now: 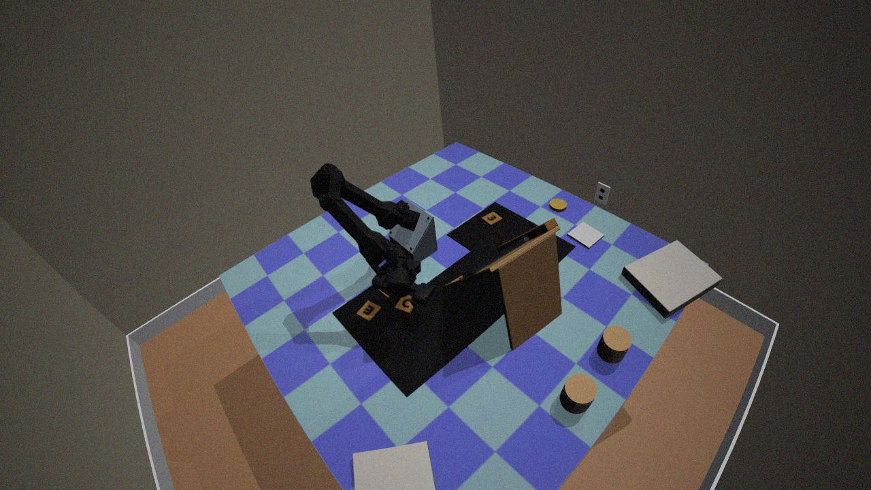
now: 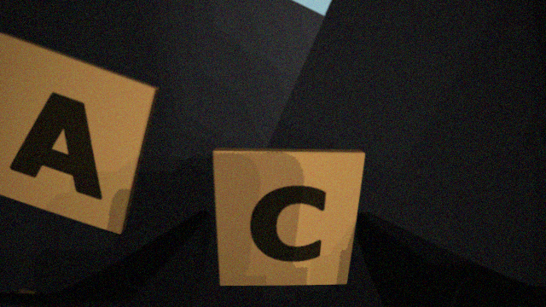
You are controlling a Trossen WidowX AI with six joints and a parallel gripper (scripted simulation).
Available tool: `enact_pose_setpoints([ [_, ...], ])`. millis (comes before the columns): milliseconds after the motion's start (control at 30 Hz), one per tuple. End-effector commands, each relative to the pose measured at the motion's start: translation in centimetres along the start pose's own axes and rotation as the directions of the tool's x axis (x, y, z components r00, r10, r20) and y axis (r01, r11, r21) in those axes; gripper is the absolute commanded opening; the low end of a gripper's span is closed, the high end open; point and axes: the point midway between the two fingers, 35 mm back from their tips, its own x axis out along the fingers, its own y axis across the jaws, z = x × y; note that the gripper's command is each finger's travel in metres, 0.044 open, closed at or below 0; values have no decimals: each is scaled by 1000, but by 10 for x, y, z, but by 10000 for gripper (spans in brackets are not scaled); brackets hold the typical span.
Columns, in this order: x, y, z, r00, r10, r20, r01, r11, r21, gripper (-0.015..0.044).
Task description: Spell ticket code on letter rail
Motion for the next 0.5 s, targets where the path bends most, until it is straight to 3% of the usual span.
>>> enact_pose_setpoints([
  [0, 0, 0, 1, 1000, -2, 2, 2, 1000, -4, 267],
  [167, 0, 0, 1, 1000, -2, 2, 2, 1000, -4, 234],
  [467, -5, 0, 2, 1000, -2, 3, 2, 1000, -4, 0],
])
